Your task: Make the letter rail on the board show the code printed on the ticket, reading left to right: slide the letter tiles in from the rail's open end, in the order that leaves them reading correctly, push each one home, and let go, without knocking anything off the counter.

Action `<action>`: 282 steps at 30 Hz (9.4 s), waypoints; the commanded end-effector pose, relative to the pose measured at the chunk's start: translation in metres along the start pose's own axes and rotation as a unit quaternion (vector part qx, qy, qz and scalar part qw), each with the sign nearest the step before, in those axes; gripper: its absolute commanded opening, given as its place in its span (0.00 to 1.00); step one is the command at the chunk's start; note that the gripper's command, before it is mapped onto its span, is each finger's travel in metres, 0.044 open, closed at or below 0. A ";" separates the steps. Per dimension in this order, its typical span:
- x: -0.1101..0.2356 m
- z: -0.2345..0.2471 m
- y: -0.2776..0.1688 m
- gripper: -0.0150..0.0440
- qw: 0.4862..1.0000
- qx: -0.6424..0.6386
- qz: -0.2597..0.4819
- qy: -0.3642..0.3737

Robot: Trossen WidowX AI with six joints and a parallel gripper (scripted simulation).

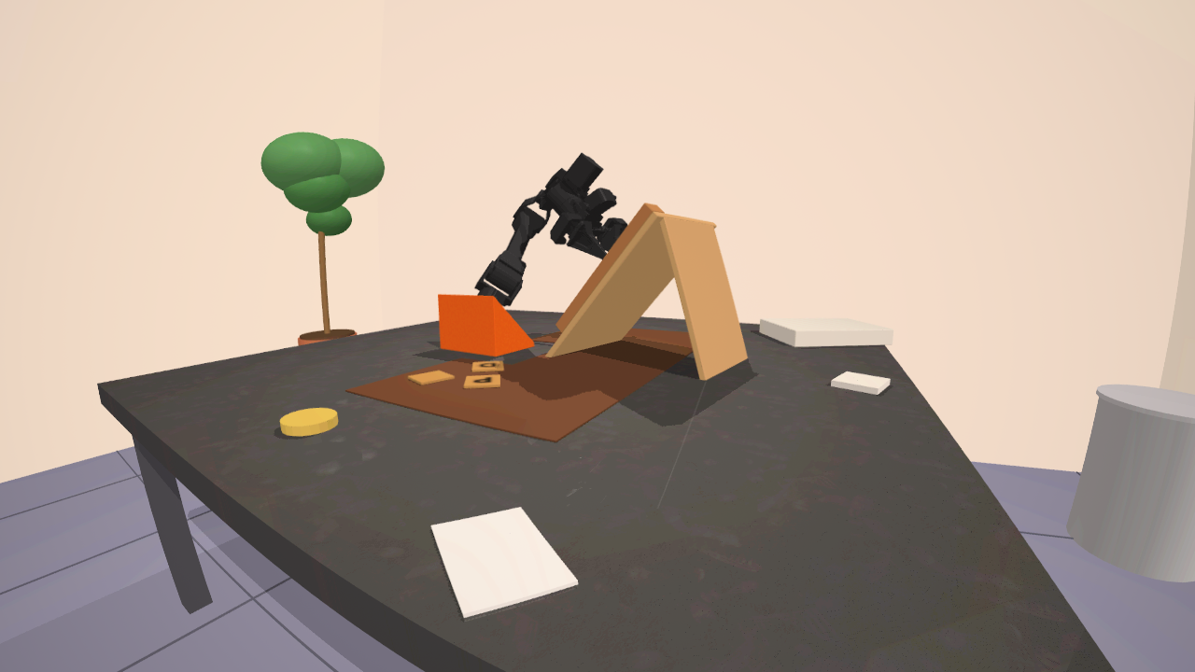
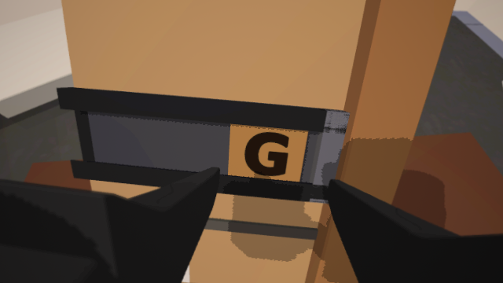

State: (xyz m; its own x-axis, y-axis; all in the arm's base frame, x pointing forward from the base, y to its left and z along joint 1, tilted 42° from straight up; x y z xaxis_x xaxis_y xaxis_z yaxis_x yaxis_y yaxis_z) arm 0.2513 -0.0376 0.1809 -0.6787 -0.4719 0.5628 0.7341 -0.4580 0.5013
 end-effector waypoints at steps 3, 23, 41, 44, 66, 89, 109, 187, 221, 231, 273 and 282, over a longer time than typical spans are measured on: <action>0.003 0.003 0.001 0.75 1.000 0.003 -0.001 0.002; 0.002 0.001 0.000 0.25 1.000 0.000 0.000 0.000; -0.026 0.037 0.054 0.25 0.946 0.006 0.325 0.000; -0.027 0.039 0.055 0.25 0.941 0.006 0.338 0.002; -0.037 0.038 0.055 0.25 0.941 0.006 0.338 0.002; -0.048 0.039 0.056 0.25 0.941 0.007 0.338 0.002; -0.058 0.040 0.056 0.25 0.941 0.007 0.337 0.003; 0.033 0.037 0.057 0.61 0.948 0.212 0.227 0.067; 0.140 0.074 0.017 0.87 0.757 0.653 -0.010 -0.004; 0.080 -0.049 0.061 0.83 0.932 0.344 0.115 0.004; -0.104 -0.292 -0.088 0.83 0.863 -0.311 0.370 -0.145; -0.109 -0.292 -0.093 0.83 0.863 -0.311 0.370 -0.145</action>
State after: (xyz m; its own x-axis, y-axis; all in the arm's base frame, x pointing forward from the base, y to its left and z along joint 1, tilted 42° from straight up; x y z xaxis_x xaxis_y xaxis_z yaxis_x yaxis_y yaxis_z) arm 0.2516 -0.1670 -0.1161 0.0719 -0.6376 0.7670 0.7536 -0.4690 -0.4605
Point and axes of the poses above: the point midway between the two fingers, 35 mm back from their tips, its own x axis back along the fingers, its own z axis across the jaws, y = z × x, the point moved 5 cm from there along x, back along the fingers
